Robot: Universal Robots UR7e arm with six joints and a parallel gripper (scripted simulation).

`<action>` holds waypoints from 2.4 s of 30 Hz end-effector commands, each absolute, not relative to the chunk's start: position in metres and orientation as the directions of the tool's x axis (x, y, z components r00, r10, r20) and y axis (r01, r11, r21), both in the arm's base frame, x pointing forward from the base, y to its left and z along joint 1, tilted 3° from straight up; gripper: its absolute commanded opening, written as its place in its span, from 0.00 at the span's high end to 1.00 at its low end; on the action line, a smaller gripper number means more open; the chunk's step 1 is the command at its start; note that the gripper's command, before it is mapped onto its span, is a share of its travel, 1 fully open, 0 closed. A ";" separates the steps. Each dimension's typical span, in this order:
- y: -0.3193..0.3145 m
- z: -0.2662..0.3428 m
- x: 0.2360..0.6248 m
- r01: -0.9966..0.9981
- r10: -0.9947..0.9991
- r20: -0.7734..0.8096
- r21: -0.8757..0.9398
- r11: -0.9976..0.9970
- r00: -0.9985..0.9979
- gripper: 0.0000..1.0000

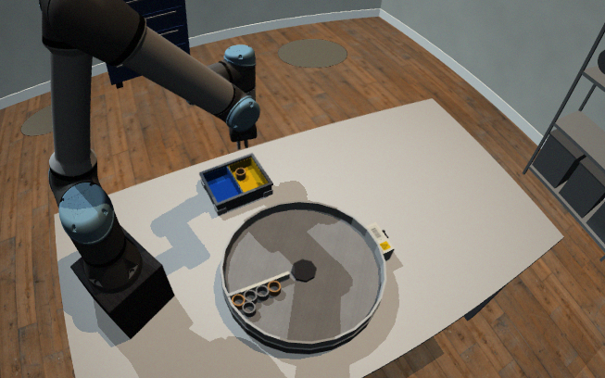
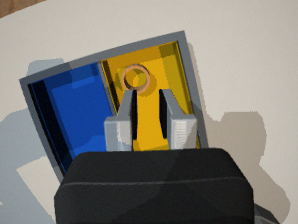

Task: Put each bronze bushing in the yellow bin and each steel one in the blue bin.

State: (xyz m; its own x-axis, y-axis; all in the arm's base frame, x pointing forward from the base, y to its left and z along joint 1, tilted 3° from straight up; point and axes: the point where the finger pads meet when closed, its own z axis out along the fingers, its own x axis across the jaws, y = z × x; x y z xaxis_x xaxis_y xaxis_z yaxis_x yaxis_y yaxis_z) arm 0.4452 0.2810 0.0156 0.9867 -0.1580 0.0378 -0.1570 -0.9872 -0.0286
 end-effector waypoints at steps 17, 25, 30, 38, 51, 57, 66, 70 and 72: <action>0.281 0.016 0.446 -0.157 -0.158 0.039 -0.029 -0.987 0.987 0.58; 0.281 0.016 0.446 -0.157 -0.158 0.039 -0.029 -0.987 0.987 0.58; 0.281 0.016 0.446 -0.157 -0.158 0.039 -0.029 -0.987 0.987 0.58; 0.281 0.016 0.446 -0.157 -0.158 0.039 -0.029 -0.987 0.987 0.58; 0.231 0.014 0.437 -0.152 -0.153 0.039 -0.029 -0.988 0.987 0.60; 0.206 0.013 0.433 -0.149 -0.150 0.039 -0.029 -0.988 0.988 0.60; 0.174 0.011 0.428 -0.146 -0.147 0.039 -0.029 -0.989 0.988 0.60; 0.142 0.009 0.422 -0.143 -0.144 0.039 -0.029 -0.989 0.989 0.60; 0.131 0.009 0.420 -0.142 -0.143 0.039 -0.029 -0.989 0.989 0.60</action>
State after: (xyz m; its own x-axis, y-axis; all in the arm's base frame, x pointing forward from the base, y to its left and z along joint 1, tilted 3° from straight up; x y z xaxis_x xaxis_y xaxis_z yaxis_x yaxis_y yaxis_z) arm 0.4252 0.1622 0.0092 0.9884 -0.1474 0.0372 -0.1465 -0.9889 -0.0256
